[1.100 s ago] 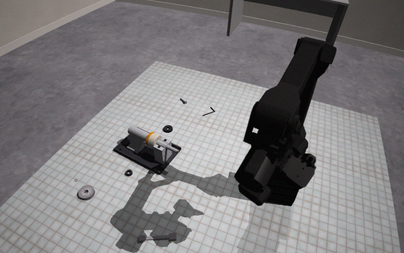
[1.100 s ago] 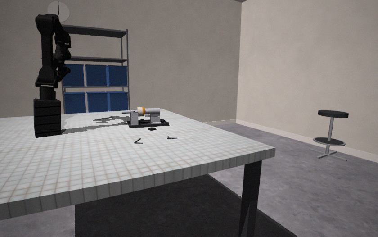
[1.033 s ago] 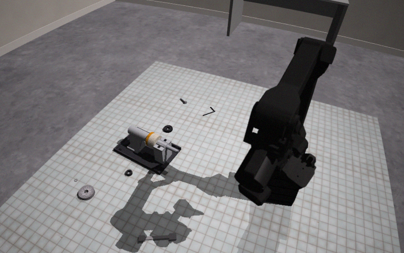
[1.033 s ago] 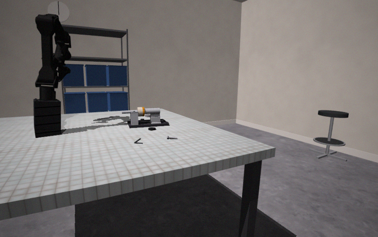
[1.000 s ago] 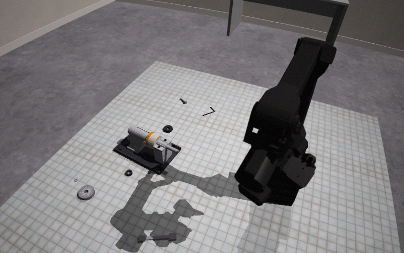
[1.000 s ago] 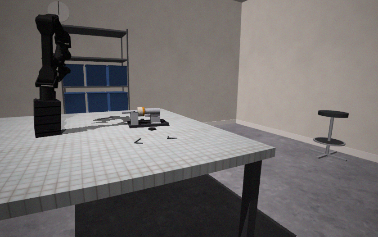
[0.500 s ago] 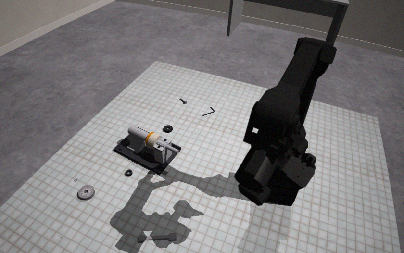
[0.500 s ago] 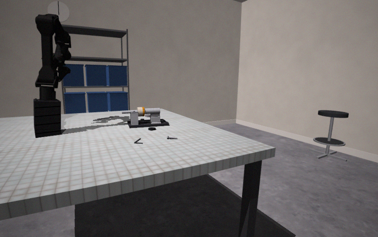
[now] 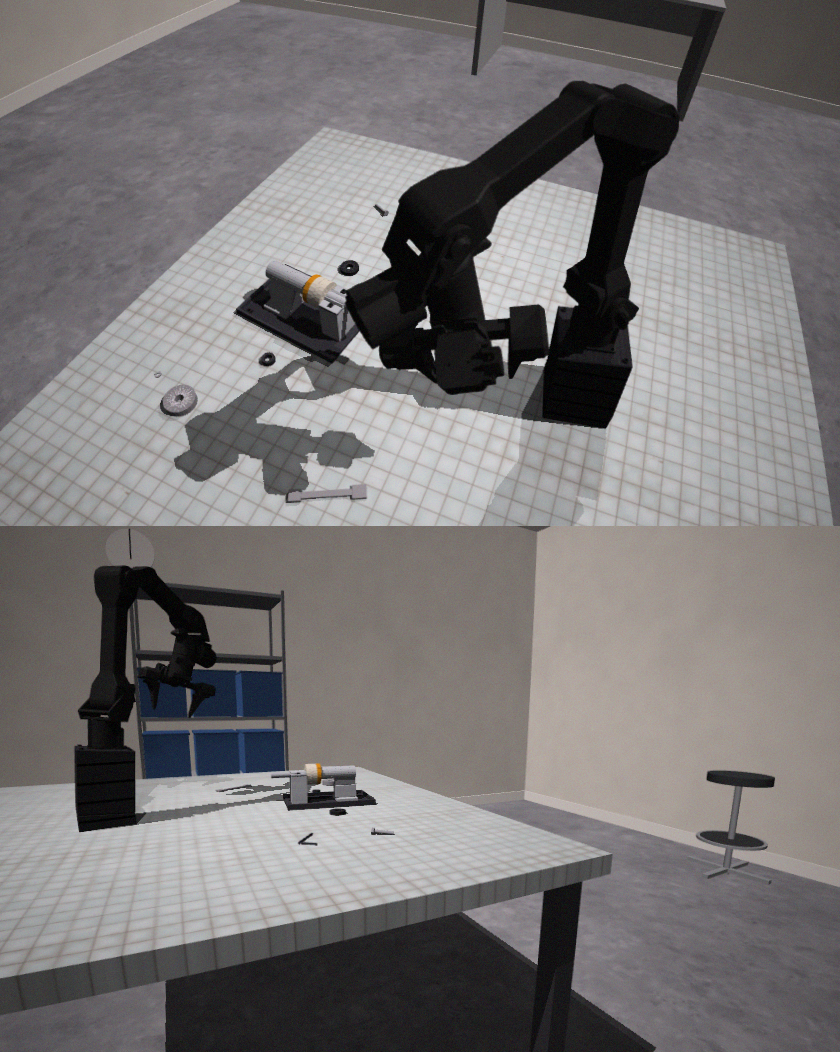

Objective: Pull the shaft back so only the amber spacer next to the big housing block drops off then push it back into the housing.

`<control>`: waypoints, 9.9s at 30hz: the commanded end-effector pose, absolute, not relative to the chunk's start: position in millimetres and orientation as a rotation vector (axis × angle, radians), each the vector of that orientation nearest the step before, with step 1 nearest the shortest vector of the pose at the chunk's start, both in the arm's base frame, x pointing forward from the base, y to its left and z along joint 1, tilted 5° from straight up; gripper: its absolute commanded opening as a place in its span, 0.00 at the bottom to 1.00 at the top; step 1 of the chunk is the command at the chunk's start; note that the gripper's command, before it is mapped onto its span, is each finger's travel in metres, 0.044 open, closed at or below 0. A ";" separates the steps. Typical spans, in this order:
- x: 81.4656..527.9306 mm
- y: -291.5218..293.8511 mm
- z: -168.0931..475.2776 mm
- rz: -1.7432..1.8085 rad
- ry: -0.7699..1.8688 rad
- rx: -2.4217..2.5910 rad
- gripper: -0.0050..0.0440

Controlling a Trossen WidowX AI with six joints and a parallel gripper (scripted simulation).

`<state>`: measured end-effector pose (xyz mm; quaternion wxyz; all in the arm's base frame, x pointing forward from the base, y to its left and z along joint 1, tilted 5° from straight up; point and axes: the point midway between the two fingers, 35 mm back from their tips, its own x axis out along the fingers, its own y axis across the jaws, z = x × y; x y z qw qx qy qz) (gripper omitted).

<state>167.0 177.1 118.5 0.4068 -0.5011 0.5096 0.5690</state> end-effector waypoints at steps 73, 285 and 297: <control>386.8 -27.9 63.5 -0.202 1.478 0.225 1.00; 390.7 -26.1 -55.8 1.031 0.379 -2.813 0.41; 390.7 -26.1 -55.8 1.031 0.379 -2.813 0.27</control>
